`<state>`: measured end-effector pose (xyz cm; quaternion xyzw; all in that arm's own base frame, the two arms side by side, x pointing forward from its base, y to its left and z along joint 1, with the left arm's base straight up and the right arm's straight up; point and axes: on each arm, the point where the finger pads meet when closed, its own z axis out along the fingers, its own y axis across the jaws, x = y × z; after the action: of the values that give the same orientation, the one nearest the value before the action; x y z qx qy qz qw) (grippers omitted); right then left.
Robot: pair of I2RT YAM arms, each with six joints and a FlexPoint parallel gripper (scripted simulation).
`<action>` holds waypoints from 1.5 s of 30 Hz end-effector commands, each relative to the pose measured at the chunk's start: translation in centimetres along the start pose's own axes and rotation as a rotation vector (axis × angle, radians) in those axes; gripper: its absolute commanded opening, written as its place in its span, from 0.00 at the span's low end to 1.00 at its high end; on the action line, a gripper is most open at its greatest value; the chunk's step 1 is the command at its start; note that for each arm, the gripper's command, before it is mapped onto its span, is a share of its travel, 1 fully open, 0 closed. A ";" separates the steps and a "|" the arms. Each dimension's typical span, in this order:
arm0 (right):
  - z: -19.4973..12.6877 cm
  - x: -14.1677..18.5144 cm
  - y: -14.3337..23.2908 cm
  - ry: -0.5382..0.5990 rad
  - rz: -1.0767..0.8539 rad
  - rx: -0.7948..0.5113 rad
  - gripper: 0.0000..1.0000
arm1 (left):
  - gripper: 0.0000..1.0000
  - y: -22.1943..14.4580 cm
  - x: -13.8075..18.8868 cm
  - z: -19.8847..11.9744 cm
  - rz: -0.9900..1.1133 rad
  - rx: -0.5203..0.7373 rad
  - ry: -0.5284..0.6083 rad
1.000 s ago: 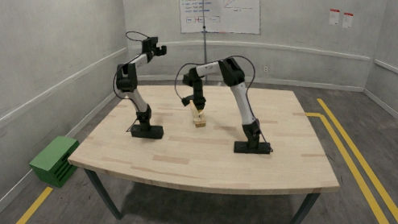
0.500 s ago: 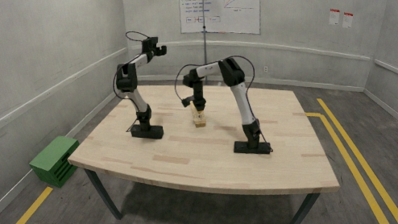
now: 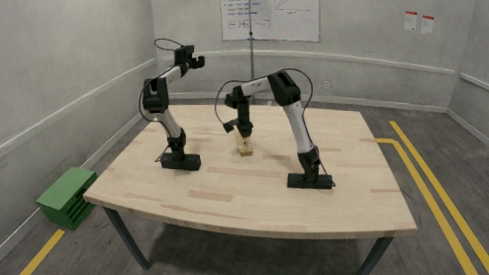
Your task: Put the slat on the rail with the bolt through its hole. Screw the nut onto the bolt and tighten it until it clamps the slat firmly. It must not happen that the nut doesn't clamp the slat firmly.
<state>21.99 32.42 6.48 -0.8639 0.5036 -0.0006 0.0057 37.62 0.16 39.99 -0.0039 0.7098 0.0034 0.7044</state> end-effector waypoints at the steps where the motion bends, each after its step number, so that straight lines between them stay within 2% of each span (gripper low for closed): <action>1: 1.0 0.0 -0.1 0.001 0.007 -0.002 0.14 | 1.00 -0.2 -0.7 -0.2 0.001 0.010 -0.020; 28: 2.6 0.1 0.0 0.002 0.007 -0.005 0.14 | 1.00 -0.2 -0.7 -0.2 0.001 0.010 -0.020; 45: 0.5 0.0 -0.2 -0.001 0.005 0.000 0.14 | 1.00 -0.2 -0.7 -0.2 0.001 0.010 -0.020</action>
<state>22.04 32.50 5.52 -0.8638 0.5037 -0.0009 0.0101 37.62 0.16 39.99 -0.0039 0.7098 0.0034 0.7044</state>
